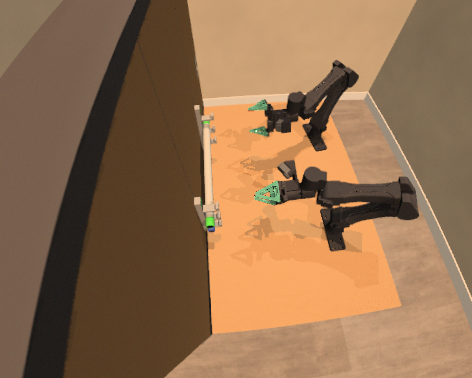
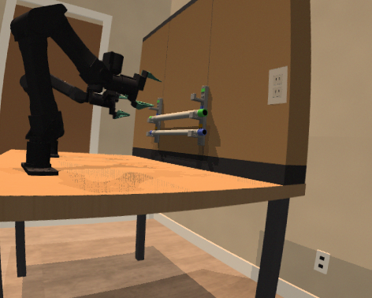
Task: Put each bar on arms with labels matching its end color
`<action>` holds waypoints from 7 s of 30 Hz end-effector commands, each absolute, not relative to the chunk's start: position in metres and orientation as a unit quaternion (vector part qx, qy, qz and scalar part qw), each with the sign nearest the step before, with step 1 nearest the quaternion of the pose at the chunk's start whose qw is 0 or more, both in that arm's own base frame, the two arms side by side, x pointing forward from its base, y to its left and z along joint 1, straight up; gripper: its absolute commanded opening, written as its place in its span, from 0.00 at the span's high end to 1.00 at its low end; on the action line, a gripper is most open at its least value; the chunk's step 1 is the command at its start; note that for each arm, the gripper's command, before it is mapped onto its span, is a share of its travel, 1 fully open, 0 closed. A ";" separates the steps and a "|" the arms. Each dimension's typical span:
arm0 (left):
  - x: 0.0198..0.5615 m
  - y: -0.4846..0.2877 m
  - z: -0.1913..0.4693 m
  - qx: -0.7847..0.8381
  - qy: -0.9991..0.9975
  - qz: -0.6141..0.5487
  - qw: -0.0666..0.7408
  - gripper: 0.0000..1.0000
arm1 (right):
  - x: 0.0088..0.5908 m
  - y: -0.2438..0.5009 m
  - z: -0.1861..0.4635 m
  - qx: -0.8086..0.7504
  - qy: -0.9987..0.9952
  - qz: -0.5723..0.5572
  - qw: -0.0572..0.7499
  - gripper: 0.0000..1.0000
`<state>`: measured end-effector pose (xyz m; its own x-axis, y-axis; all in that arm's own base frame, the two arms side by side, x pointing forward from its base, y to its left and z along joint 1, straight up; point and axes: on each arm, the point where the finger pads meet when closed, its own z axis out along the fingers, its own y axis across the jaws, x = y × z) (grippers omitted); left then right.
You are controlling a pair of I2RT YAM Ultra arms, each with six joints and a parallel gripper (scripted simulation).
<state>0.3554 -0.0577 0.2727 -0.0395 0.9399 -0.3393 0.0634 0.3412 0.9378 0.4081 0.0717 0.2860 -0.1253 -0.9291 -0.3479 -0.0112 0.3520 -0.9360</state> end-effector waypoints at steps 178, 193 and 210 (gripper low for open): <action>0.441 -0.076 0.187 0.496 0.504 0.504 0.496 0.00 | 0.515 0.079 0.187 -0.462 0.536 -0.536 0.462 0.00; 0.441 -0.076 0.209 0.496 0.504 0.504 0.496 0.00 | 0.515 0.079 0.209 -0.462 0.536 -0.536 0.462 0.00; 0.441 -0.076 0.234 0.496 0.504 0.504 0.496 0.00 | 0.515 0.079 0.234 -0.462 0.536 -0.536 0.462 0.00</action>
